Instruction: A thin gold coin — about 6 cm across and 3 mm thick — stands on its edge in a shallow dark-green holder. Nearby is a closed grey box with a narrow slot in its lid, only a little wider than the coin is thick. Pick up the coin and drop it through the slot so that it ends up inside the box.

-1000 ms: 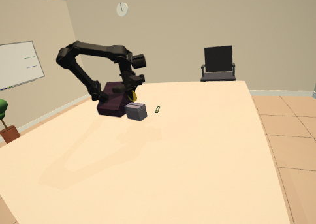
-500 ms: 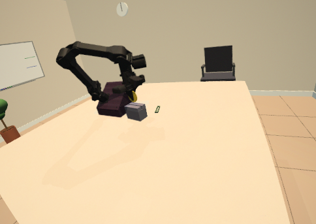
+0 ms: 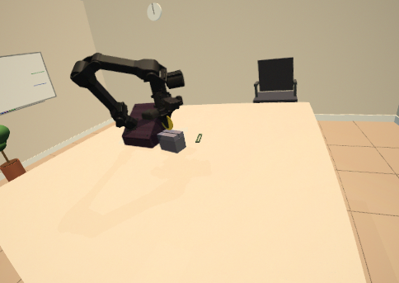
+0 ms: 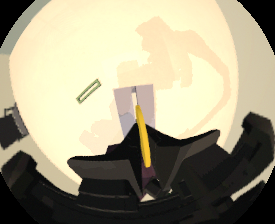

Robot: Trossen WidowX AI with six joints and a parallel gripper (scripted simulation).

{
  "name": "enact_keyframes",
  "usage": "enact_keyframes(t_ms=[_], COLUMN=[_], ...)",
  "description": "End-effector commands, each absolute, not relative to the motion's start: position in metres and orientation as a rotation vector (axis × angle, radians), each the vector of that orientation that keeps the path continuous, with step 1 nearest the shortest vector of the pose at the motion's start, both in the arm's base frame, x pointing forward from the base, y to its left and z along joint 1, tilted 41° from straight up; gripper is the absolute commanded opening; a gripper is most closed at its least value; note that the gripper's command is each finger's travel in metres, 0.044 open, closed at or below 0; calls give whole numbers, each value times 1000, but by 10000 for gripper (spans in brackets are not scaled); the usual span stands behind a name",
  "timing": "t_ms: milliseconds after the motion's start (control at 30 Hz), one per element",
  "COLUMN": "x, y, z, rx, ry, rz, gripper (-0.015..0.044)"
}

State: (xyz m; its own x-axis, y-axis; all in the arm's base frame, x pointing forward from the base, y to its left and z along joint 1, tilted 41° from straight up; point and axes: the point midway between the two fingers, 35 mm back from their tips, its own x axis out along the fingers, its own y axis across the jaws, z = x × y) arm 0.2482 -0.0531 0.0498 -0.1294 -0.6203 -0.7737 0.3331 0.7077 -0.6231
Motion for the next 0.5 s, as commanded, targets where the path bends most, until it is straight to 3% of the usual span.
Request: enact_keyframes(t_ms=[0, 467], x=[247, 246], y=[-55, -59], z=[48, 43], rx=[-258, -258], ry=[1494, 1494], rz=[-833, -833], gripper=[0, 0])
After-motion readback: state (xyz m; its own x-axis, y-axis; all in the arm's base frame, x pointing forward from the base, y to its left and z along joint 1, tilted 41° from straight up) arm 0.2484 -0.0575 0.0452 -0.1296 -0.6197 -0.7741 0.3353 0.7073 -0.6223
